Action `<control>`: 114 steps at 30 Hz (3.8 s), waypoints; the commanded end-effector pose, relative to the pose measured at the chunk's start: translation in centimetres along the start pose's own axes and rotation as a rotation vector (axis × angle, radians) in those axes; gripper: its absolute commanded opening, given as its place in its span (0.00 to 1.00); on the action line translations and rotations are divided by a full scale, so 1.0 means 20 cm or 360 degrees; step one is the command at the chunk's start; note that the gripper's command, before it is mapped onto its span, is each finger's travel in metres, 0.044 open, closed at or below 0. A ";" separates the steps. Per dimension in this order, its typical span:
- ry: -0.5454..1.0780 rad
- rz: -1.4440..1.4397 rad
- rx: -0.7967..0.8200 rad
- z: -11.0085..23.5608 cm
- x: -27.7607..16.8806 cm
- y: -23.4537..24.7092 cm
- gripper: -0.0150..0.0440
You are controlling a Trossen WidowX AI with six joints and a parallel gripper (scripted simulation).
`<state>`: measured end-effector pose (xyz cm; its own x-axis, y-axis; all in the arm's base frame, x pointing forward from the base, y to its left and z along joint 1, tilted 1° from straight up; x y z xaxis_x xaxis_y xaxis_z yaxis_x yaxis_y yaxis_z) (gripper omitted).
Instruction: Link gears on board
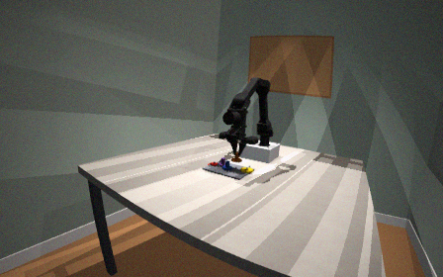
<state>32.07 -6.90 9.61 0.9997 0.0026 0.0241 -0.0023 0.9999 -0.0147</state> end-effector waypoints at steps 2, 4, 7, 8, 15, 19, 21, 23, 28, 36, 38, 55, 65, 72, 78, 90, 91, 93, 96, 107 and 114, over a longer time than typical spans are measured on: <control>-0.0001 0.0008 0.0001 0.00 0.00 0.00 0.25; -0.0001 0.0008 0.0001 0.00 0.00 0.00 0.25; -0.0001 0.0029 0.0001 0.00 0.00 0.00 0.25; -0.0001 0.0046 0.0001 -0.01 0.00 0.00 0.25; -0.0001 0.0214 0.0001 -0.05 0.00 0.00 0.25; 0.0000 0.0270 0.0001 -0.08 0.00 0.00 0.25; 0.0000 0.0274 0.0001 -0.10 0.00 0.00 0.25; 0.0000 0.0261 0.0001 -0.11 0.00 0.00 0.25; 0.0000 0.0170 0.0001 -0.15 0.00 0.00 0.25; 0.0000 -0.0091 0.0001 -0.21 0.00 0.00 0.25; 0.0000 -0.0150 0.0001 -0.23 0.00 0.00 0.25; 0.0000 -0.0016 0.0001 -0.23 0.00 0.00 0.25; 0.0000 0.0297 0.0001 -0.24 0.00 0.00 0.25; 0.0000 0.0272 0.0001 -0.25 0.00 0.00 0.25; 0.0000 0.0157 0.0001 -0.25 0.00 0.00 0.34; -0.0001 0.0013 0.0001 -0.06 0.00 0.00 0.49; -0.0001 0.0010 0.0001 -0.03 0.00 0.00 0.49; -0.0001 0.0008 0.0001 -0.01 0.00 0.00 0.49; 0.0000 0.0021 0.0003 -0.04 0.00 0.00 0.54; 0.0000 0.0021 0.0003 0.20 -0.02 0.00 1.00; 0.0000 0.0021 0.0003 0.20 -0.02 0.00 1.00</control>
<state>31.53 -6.76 13.53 0.9996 0.0160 0.0225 -0.0157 0.9998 -0.0131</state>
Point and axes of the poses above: the point midway between the two fingers, 35 mm back from their tips, its own z axis back along the fingers, its own y axis across the jaws, x = y × z, the point moved 5 cm from there along z, back along the fingers, and after that the axes turned 11 degrees about z, right-handed, at the moved point
